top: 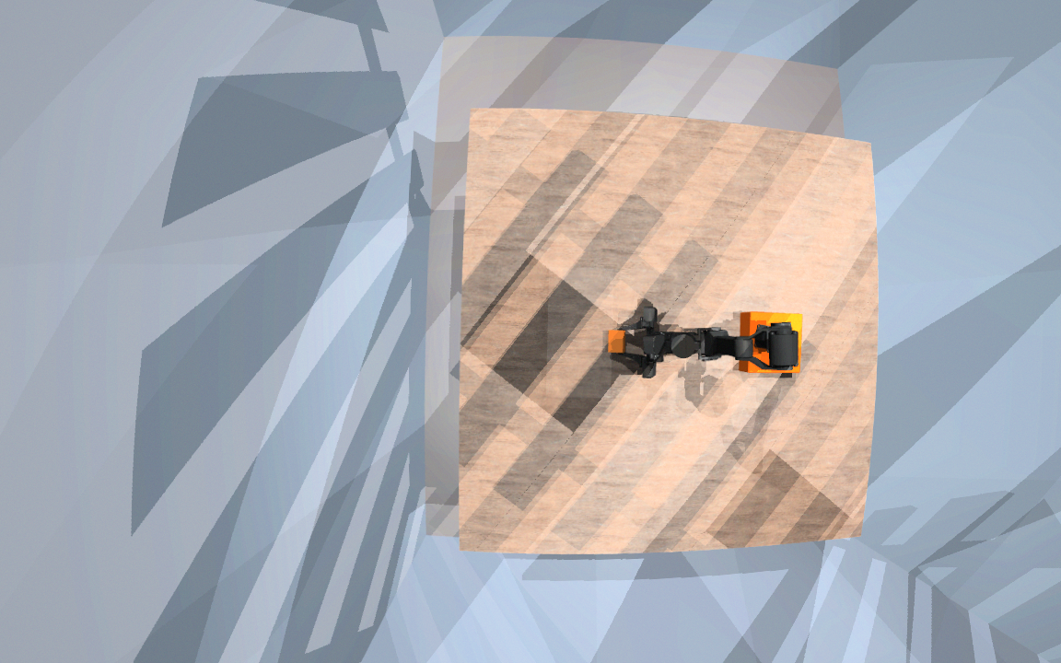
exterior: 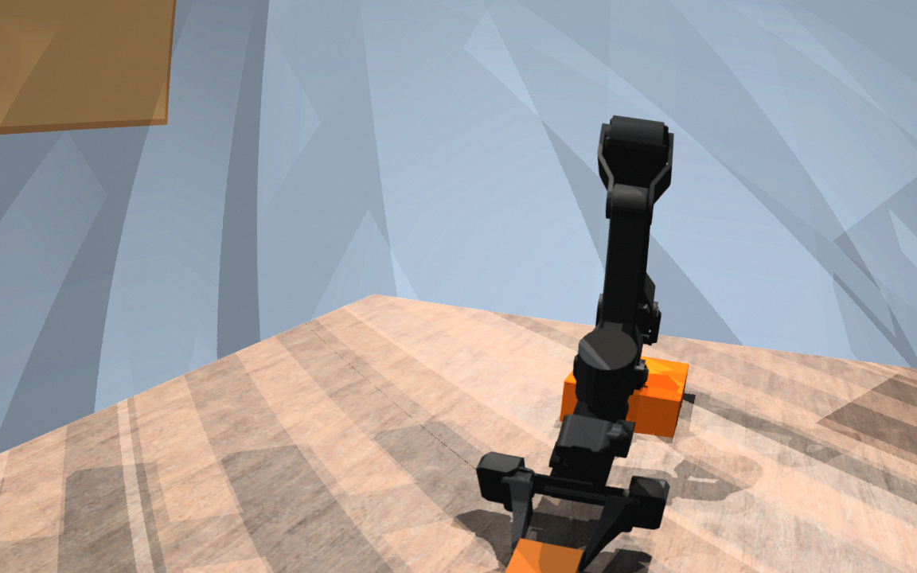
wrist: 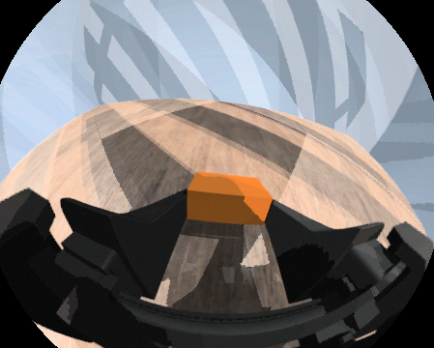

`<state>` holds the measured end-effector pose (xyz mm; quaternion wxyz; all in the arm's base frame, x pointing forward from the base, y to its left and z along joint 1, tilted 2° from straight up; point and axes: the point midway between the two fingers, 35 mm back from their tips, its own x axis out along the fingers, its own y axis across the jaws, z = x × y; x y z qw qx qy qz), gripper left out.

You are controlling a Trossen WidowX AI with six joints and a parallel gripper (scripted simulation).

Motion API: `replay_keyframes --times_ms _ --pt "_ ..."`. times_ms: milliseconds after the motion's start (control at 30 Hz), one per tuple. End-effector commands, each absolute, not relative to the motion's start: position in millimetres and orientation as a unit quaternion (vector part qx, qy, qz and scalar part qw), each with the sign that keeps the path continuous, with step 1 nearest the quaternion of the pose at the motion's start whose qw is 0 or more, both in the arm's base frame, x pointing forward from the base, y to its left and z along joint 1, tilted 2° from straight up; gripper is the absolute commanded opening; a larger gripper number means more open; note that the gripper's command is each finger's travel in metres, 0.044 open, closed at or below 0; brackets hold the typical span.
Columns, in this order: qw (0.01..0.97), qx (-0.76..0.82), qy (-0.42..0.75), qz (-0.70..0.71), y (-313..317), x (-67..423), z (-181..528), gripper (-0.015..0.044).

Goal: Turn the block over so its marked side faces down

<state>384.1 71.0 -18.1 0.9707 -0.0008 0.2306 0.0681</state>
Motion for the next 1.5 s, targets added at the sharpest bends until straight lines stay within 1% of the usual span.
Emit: replay_keyframes --times_ms 0,300,767,1300,1333,1467 --pt "0.974 0.002 0.218 0.065 68.2 372.2 -23.2 0.0000" --pt "0.982 0.005 0.180 0.064 66.6 364.7 -16.2 0.0000" --pt "0.982 0.005 0.180 0.064 66.6 364.7 -16.2 0.0000" --pt "0.982 0.005 0.180 0.064 66.6 364.7 -16.2 0.0420" --pt "0.982 0.005 0.180 0.064 66.6 364.7 -16.2 0.0440" --pt "0.982 0.005 0.180 0.064 66.6 364.7 -16.2 0.0440"
